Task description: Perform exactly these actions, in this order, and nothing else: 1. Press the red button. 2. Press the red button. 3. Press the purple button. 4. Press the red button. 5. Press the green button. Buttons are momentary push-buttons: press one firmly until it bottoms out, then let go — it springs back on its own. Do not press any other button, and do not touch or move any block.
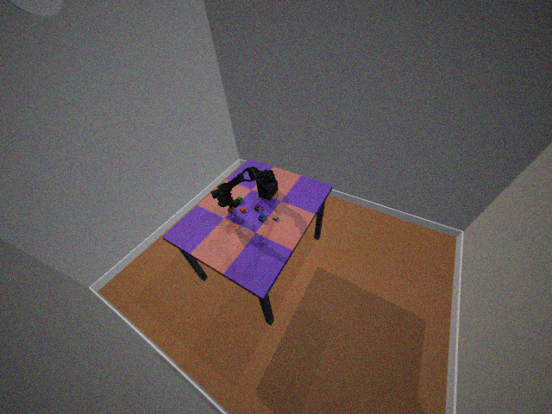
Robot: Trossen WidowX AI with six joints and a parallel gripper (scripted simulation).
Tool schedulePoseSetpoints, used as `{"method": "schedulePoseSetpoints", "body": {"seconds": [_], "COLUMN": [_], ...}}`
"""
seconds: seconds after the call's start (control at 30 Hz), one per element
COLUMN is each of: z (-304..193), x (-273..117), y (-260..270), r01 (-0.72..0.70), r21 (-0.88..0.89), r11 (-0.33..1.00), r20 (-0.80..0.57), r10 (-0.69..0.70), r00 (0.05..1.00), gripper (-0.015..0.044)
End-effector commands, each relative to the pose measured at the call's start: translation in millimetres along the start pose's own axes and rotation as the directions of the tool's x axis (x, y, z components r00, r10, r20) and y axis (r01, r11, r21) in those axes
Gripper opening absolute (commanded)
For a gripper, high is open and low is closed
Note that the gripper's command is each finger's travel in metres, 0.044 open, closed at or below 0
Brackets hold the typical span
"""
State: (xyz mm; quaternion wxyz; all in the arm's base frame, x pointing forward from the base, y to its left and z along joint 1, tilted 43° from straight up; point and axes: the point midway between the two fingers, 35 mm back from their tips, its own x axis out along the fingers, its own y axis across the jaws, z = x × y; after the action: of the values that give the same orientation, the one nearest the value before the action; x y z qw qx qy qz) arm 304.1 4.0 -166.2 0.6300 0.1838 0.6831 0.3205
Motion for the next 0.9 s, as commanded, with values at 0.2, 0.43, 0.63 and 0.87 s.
{"method": "schedulePoseSetpoints", "body": {"seconds": [0.2,0.43,0.63,0.87], "z": [-1.1,-0.9,-0.7,-0.9], "x": [-32.2,-26.3,-16.3,-4.7], "y": [0.0,0.0,0.1,0.3], "r01": [-0.002,-0.002,-0.003,-0.003], "r21": [0.006,0.006,0.006,0.006], "r11": [1.0,1.0,1.0,1.0], "r20": [-0.001,-0.001,-0.001,-0.001], "r10": [0.002,0.002,0.003,0.003], "r00": [1.0,1.0,1.0,1.0], "gripper": [0.002,0.002,0.002,0.002]}}
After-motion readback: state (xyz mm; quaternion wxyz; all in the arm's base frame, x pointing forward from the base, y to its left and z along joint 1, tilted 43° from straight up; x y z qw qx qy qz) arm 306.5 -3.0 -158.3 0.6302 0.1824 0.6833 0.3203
